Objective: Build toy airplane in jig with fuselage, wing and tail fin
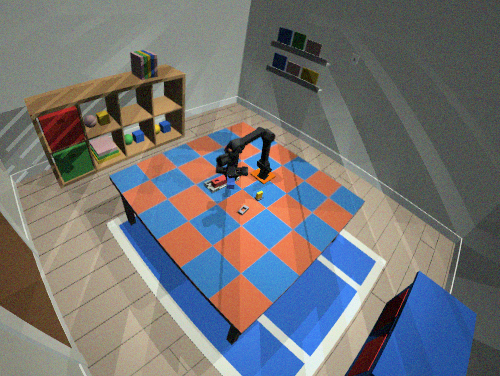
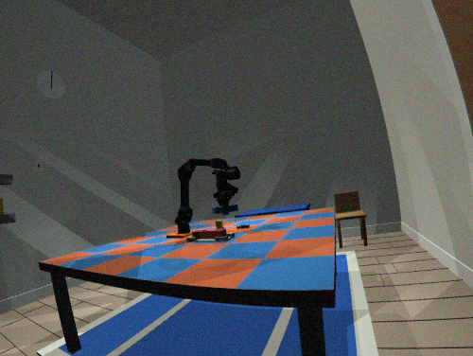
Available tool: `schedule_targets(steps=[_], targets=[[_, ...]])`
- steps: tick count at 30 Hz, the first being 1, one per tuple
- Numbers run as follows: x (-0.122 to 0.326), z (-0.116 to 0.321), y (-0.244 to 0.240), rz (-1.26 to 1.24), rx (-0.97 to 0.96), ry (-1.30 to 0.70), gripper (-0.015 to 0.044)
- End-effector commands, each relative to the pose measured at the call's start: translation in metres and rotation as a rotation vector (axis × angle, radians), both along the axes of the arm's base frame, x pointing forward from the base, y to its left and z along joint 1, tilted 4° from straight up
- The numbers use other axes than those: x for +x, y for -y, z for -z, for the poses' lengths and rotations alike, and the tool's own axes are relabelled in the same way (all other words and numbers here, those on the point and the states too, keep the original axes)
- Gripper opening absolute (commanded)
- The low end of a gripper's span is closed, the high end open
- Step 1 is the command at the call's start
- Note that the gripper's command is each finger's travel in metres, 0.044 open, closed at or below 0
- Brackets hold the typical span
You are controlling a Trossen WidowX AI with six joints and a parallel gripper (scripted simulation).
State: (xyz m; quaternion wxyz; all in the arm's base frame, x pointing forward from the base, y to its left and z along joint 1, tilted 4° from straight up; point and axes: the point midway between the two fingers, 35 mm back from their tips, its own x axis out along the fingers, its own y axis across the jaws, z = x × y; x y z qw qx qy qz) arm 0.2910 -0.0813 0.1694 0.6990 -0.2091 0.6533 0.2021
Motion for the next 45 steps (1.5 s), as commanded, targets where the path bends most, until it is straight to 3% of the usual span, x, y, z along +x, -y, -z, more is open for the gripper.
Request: schedule_targets(steps=[1, 42, 45], targets=[[-0.007, -0.001, 0.009, -0.062, -0.004, 0.016, 0.0], [-0.097, 0.033, 0.09, -0.707, -0.052, 0.018, 0.0], [-0.097, 0.033, 0.09, -0.707, -0.052, 0.018, 0.0079]])
